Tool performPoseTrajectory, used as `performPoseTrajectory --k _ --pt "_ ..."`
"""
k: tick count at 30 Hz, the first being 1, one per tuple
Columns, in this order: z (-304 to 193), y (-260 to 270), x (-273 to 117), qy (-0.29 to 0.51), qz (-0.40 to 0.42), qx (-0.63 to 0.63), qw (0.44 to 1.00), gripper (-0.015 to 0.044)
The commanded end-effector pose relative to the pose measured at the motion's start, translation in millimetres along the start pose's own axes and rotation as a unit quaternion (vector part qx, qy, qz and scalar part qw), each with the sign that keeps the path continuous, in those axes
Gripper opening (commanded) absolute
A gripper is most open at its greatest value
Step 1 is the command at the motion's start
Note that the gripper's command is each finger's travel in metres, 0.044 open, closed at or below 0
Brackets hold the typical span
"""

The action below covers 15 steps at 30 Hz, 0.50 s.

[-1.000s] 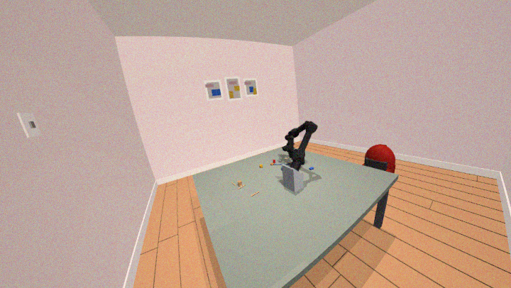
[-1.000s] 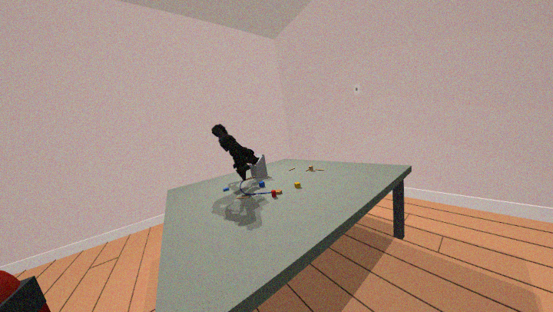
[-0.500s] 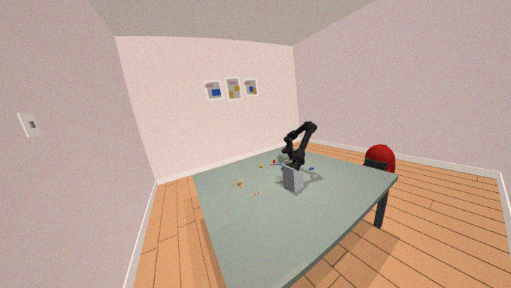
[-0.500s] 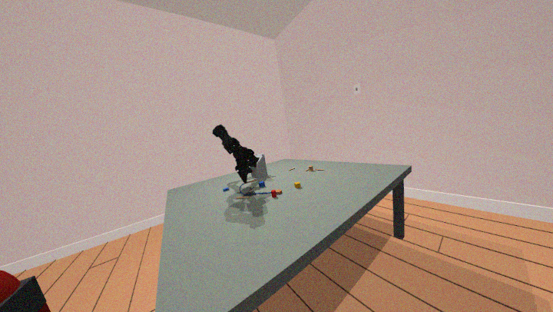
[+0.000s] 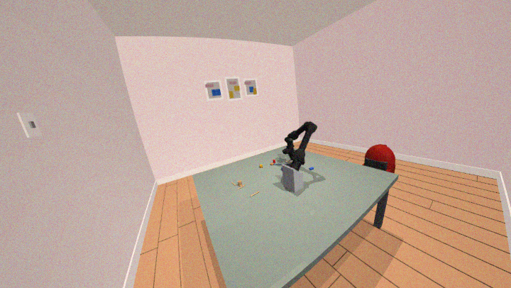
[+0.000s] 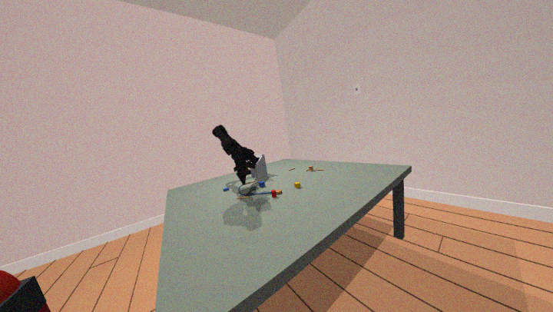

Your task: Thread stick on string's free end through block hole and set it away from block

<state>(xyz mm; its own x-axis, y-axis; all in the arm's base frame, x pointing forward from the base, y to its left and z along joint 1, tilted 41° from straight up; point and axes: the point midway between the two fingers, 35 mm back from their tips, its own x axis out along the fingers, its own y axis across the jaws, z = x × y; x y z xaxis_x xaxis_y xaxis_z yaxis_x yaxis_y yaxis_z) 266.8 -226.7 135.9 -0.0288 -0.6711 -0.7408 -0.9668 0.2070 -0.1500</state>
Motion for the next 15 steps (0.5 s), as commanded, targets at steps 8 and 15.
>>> performPoseTrajectory --k 8,15 --pt "-15 -2 0 -0.001 -0.001 0.001 1.000 0.0000" --pt "-24 -2 0 0.000 -0.002 0.001 1.000 0.0000"
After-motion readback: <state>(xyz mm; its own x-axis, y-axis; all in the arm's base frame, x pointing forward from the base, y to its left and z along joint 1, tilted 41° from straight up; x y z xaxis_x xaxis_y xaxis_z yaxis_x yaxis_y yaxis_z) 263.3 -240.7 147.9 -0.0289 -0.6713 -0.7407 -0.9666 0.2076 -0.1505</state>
